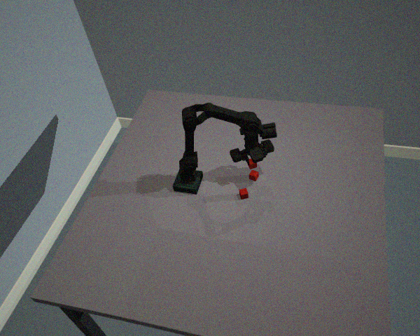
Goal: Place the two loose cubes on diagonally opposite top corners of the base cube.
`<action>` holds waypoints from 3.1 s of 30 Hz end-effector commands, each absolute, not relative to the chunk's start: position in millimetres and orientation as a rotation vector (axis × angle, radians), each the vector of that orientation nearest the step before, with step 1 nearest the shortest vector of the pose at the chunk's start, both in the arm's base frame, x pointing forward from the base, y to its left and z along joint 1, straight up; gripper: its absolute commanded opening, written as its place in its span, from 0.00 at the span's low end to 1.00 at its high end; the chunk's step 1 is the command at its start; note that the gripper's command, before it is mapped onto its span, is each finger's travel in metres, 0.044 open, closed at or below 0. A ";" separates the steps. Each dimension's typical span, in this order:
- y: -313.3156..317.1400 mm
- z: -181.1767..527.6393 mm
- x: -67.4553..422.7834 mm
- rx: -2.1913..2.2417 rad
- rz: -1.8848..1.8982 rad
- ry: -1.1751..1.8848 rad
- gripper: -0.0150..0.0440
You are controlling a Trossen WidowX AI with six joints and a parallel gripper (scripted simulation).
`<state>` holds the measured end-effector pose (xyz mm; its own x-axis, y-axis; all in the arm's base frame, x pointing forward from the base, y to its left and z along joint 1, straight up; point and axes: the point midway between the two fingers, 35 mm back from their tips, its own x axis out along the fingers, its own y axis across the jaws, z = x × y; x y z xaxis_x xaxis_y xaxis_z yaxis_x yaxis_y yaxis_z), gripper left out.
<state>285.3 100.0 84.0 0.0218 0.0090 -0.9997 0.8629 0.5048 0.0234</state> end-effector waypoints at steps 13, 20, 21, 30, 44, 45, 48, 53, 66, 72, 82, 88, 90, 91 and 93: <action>99.5 63.5 286.0 0.834 -0.803 1.397 0.43; 99.1 56.3 286.0 0.836 -0.805 1.396 0.43; 99.1 56.3 286.0 0.836 -0.805 1.396 0.43; 99.1 55.1 286.0 0.832 -0.801 1.397 0.43; 99.1 54.8 286.0 0.831 -0.800 1.398 0.43; 99.1 54.8 286.0 0.831 -0.800 1.398 0.48; 99.1 54.8 286.0 0.831 -0.800 1.398 0.60; 99.1 54.8 286.0 0.831 -0.800 1.398 0.60; 98.8 82.4 285.6 0.833 -0.802 1.396 0.60; 93.3 85.0 286.7 0.836 -0.802 1.393 0.69; 11.5 113.4 281.6 0.859 -0.838 1.379 0.70; -29.0 128.1 268.3 0.871 -0.857 1.372 0.70; -30.2 128.5 267.8 0.871 -0.858 1.372 0.70; -30.2 128.5 267.8 0.871 -0.858 1.372 0.70; -30.3 123.5 268.5 0.871 -0.858 1.372 0.70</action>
<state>270.2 -27.2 127.1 0.0262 -0.0018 -0.9997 0.9005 0.4342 0.0228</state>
